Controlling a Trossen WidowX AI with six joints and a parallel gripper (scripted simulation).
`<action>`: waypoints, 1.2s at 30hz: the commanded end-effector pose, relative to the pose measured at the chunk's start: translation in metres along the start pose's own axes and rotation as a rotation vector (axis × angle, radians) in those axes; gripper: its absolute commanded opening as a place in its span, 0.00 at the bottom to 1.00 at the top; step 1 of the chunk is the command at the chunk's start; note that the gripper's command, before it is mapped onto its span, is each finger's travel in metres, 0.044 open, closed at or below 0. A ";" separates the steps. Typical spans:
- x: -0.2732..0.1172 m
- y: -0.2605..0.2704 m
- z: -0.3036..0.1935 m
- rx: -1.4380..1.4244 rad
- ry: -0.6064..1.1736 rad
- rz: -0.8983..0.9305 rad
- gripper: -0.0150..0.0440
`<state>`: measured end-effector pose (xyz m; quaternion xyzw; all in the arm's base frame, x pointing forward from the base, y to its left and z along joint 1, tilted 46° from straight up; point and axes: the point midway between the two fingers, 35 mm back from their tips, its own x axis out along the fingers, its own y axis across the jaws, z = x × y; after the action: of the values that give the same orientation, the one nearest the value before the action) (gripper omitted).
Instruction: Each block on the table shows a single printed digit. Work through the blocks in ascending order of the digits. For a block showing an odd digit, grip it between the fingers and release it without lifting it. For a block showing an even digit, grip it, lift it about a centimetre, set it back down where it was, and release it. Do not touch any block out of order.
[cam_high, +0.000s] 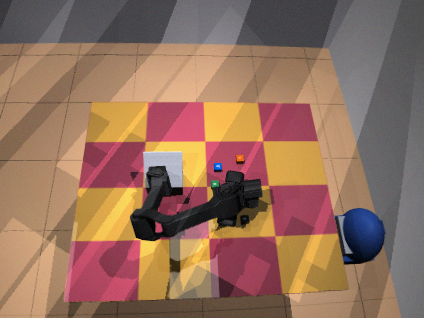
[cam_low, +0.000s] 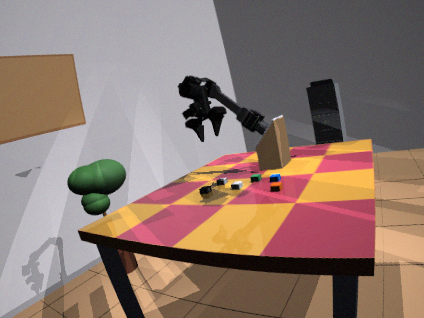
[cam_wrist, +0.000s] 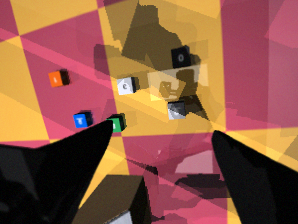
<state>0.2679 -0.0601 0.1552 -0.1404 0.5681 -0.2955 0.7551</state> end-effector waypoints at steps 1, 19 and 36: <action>0.050 -0.020 -0.031 -0.244 0.183 -0.166 0.93; 0.051 -0.021 -0.032 -0.250 0.187 -0.169 0.93; 0.067 0.106 -0.074 -0.251 0.189 -0.149 0.93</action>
<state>0.2559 -0.0407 0.0602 -0.2390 0.6475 -0.2908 0.6626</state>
